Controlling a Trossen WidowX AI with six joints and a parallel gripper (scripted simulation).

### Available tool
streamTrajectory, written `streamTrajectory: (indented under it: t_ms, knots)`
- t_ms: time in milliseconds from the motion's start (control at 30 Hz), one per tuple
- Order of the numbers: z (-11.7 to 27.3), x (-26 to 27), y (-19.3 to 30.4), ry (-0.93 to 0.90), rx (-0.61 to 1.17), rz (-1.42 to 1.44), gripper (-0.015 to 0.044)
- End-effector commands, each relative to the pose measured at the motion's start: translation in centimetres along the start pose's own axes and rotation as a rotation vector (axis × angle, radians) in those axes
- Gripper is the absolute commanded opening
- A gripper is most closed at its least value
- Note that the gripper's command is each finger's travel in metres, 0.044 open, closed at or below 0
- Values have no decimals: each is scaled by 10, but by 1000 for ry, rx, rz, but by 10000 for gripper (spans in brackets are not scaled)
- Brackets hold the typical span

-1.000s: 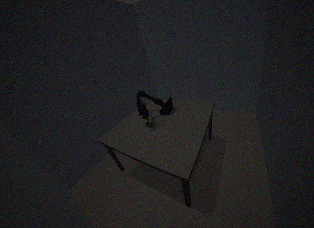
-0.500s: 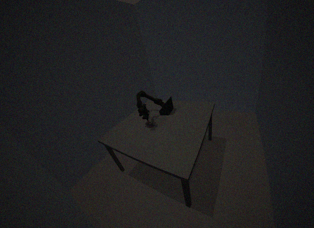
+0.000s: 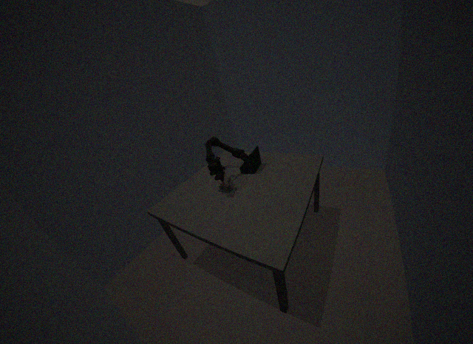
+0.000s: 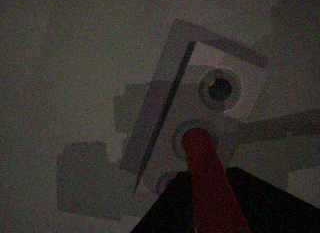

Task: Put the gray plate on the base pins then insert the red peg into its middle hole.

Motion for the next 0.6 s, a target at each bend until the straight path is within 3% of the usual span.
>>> streamTrajectory:
  t_ms: [0, 167, 367, 567]
  knots:
    - [0, 0, 0, 0, 0, -1, 0]
    - [0, 0, 0, 0, 0, -1, 0]
    - [0, 0, 0, 0, 0, -1, 150]
    - [0, 0, 0, 0, 0, -1, 150]
Point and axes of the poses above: the point midway between the two fingers, 35 mm back from their tips, its own z axis back along the fingers, its own x axis across the jaws, y = z × x, the point moved 7 cm from there along z, back along the fingers, and after that the axes turned 6 degrees about -z, right-handed, at the moved point
